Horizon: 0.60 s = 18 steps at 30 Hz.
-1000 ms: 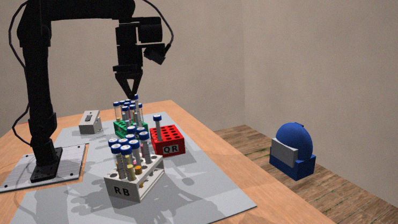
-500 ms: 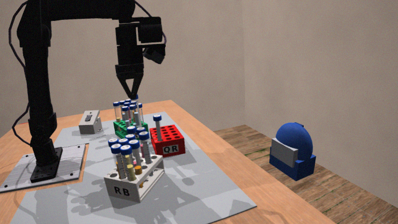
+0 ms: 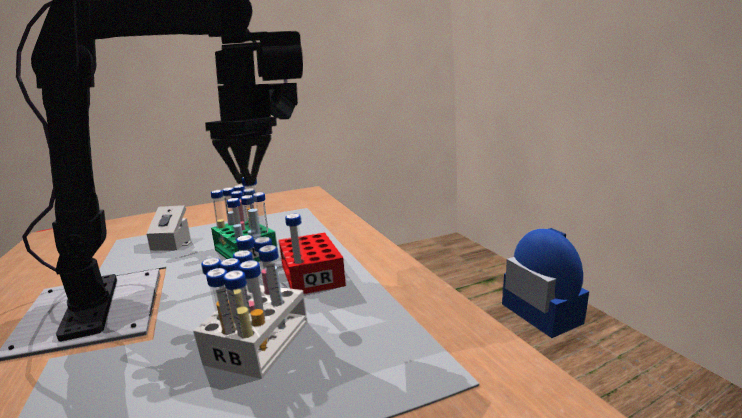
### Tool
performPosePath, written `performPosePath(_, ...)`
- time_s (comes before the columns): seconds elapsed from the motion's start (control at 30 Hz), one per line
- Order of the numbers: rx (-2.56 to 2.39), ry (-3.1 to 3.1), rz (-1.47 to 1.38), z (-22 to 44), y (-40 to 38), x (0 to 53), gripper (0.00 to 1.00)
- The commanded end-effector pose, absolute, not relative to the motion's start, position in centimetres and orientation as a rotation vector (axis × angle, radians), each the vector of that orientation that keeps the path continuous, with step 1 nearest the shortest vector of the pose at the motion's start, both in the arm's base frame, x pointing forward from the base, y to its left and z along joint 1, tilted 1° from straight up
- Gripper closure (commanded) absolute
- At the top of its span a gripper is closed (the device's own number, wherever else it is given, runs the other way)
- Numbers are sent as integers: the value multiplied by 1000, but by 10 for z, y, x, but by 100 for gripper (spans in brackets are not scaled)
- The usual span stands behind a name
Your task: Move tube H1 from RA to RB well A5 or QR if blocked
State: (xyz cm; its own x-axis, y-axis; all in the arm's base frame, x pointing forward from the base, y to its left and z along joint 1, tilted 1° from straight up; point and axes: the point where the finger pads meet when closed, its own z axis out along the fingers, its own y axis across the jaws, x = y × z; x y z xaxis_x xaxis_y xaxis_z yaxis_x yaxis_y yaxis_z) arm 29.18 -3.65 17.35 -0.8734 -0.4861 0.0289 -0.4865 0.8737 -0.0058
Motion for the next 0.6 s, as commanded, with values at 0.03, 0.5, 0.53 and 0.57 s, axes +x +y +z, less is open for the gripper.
performPosePath(0.03,1057,-2984,45,183,-39,295,100)
performPosePath(0.5,1574,-2741,49,183,-39,295,100)
performPosePath(0.53,1595,-2714,32,178,-30,291,100)
performPosePath(0.57,1595,-2714,32,178,-27,289,100)
